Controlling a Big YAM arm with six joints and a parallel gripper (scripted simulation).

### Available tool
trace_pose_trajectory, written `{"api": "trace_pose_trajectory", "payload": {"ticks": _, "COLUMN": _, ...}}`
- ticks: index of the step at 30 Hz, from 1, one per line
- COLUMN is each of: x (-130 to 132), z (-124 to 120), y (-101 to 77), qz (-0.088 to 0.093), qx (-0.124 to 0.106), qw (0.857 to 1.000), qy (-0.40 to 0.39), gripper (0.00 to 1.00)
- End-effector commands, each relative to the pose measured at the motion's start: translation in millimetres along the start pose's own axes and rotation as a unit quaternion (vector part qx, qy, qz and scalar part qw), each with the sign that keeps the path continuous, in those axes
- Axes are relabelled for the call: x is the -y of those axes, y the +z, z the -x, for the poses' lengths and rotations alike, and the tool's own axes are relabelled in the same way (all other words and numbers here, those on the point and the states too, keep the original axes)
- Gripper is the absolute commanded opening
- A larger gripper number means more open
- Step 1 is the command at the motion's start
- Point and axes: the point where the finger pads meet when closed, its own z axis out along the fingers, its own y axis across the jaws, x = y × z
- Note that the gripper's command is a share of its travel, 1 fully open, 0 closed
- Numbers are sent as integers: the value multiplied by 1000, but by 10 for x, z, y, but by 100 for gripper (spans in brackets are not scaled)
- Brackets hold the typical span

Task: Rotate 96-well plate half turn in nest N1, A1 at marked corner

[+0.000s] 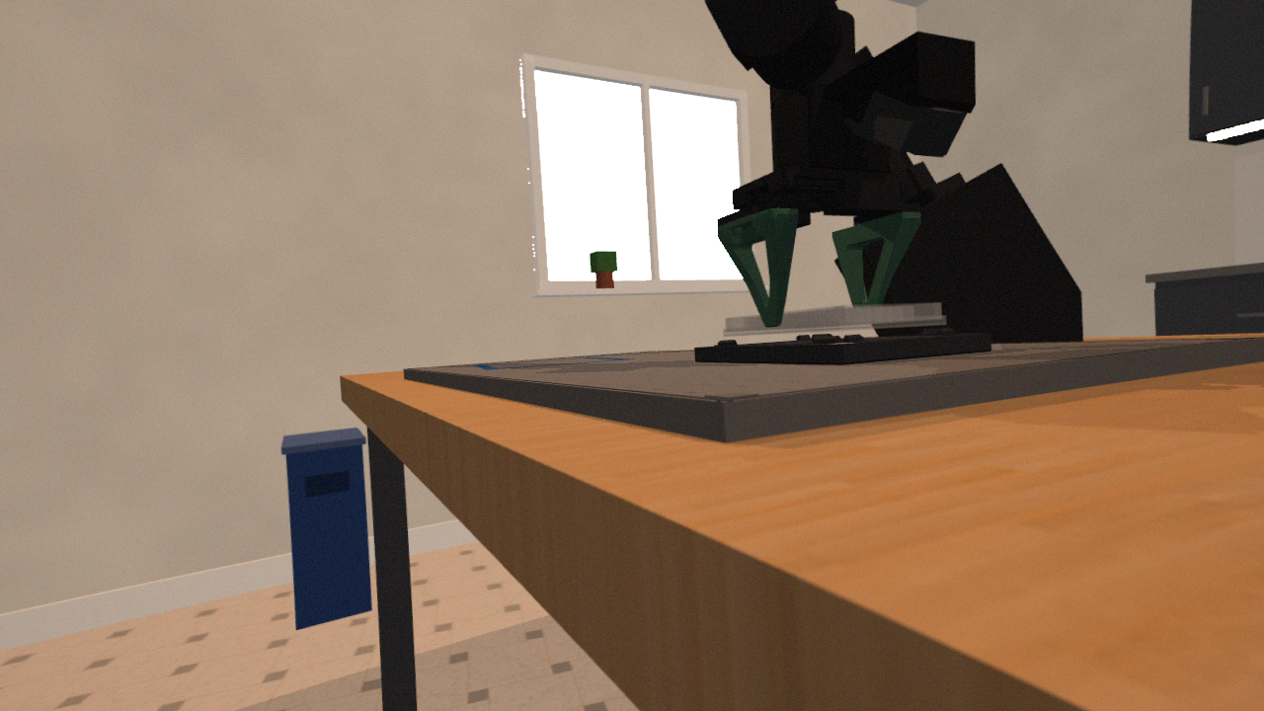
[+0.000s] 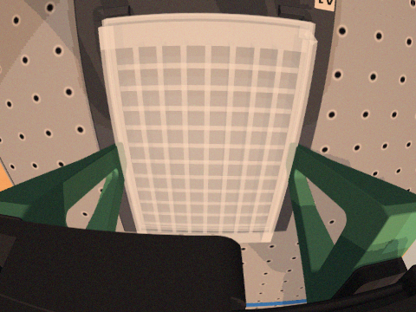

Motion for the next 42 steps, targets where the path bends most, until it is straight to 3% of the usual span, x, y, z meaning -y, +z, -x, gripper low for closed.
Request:
{"api": "trace_pose_trajectory", "payload": {"ticks": 1, "x": 9, "z": -18, "y": 69, "qz": 3, "qx": 0, "qw": 1000, "qy": 1, "gripper": 0}}
{"api": "trace_pose_trajectory", "payload": {"ticks": 42, "x": 26, "z": -9, "y": 123, "qz": 2, "qx": 1, "qw": 1000, "qy": 4, "gripper": 0}}
